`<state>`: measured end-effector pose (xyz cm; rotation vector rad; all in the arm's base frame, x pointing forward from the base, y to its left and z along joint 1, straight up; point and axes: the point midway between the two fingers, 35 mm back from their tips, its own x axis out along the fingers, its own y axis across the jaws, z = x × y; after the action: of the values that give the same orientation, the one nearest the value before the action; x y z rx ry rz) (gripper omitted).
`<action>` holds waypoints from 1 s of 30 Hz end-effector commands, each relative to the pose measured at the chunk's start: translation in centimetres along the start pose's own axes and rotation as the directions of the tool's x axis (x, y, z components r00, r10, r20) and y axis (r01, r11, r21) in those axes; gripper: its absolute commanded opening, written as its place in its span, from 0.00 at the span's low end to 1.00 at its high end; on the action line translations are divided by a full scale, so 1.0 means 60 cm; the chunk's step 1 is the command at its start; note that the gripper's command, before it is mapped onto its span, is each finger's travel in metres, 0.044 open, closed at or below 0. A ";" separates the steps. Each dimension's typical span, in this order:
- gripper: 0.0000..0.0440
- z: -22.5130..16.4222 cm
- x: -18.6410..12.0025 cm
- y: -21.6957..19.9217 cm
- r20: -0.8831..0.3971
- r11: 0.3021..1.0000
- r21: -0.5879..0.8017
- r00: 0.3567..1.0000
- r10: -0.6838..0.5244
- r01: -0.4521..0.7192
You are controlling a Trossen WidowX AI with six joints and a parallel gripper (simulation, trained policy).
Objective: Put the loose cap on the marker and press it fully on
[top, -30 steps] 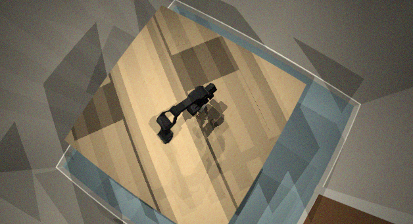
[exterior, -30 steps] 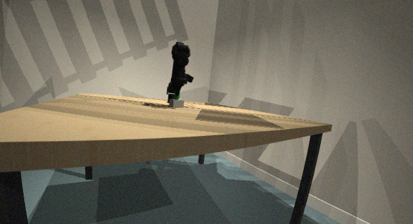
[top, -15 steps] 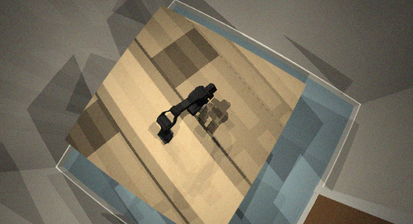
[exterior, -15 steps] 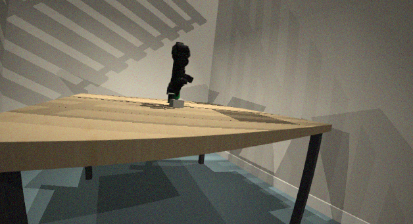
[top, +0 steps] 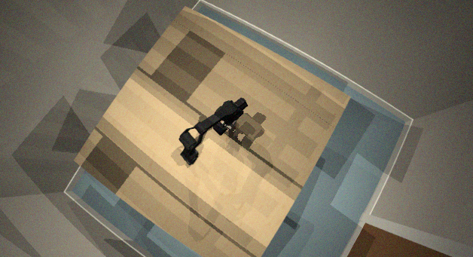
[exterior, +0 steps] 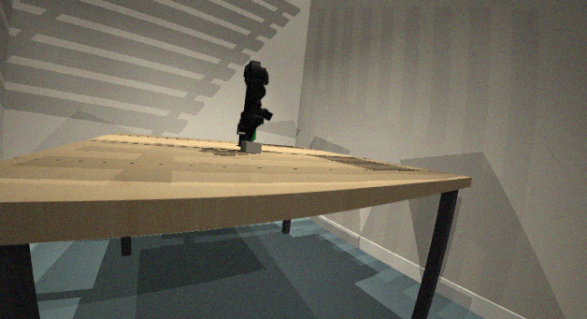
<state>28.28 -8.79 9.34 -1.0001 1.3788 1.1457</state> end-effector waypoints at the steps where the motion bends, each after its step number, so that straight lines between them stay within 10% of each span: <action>1: 0.85 0.009 0.008 0.014 0.023 1.000 -0.015 1.000 0.020 -0.019; 4: 1.00 0.009 0.003 0.012 0.023 1.000 -0.018 1.000 -0.004 0.004; 30: 0.93 0.002 -0.113 0.011 0.004 0.980 -0.028 0.981 -0.196 0.196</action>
<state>28.50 -8.67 15.34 -1.1193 1.2501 1.0374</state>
